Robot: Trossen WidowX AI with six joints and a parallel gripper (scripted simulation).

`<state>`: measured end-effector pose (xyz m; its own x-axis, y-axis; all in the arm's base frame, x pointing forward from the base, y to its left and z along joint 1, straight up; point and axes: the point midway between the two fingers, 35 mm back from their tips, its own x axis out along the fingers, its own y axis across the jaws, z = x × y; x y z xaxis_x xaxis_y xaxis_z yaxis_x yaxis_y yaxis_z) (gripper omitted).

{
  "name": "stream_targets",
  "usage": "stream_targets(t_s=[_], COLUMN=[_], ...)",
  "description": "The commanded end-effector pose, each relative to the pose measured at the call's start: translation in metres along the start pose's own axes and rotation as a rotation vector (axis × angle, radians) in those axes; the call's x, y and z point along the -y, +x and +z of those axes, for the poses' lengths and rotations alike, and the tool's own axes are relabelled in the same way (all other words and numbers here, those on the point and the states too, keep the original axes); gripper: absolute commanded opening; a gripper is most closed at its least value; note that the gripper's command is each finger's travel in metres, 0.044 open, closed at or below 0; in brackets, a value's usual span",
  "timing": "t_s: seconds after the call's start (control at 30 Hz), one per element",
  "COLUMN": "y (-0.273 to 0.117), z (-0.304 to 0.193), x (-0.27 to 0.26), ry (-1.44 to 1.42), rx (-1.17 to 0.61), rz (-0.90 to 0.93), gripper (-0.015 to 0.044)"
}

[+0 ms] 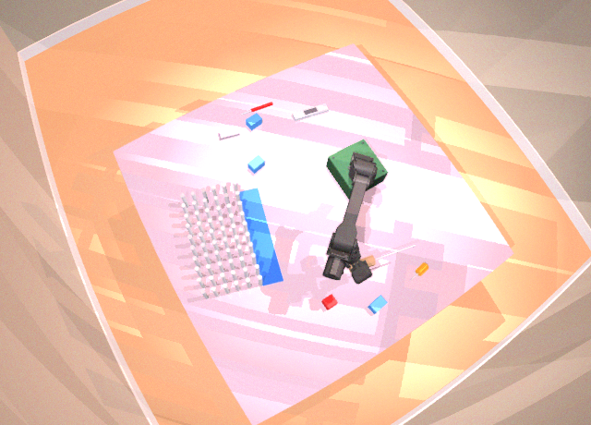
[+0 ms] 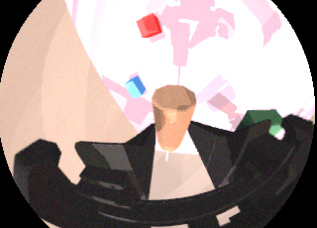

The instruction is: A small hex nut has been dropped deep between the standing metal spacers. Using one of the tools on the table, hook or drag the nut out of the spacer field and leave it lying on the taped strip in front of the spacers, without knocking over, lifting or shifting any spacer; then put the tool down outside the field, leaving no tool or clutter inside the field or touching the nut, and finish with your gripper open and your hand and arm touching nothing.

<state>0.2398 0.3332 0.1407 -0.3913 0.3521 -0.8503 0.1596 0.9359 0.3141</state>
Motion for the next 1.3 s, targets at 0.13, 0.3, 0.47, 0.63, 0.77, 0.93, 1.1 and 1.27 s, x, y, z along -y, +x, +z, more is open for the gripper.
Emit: stream_targets(t_s=[0.13, 0.3, 0.47, 0.63, 0.77, 0.93, 1.1, 1.27], y=[-0.008, -0.012, -0.017, -0.022, -0.026, -0.031, -0.036, -0.041], z=[0.002, 0.005, 0.008, 0.011, 0.013, 0.015, 0.017, 0.019], x=[0.014, 0.025, 0.036, 0.047, 0.056, 0.068, 0.079, 0.091], ry=[-0.218, -0.381, -0.544, -0.705, -0.832, -0.99, -1.146, -1.299], rx=[0.063, 0.104, 0.14, 0.169, 0.186, 0.201, 0.206, 0.2], rz=[-0.042, -0.084, -0.133, -0.189, -0.239, -0.308, -0.384, -0.464], gripper=[0.0, 0.0, 0.0, 0.0, 0.0, 0.0, 0.0, 0.0])
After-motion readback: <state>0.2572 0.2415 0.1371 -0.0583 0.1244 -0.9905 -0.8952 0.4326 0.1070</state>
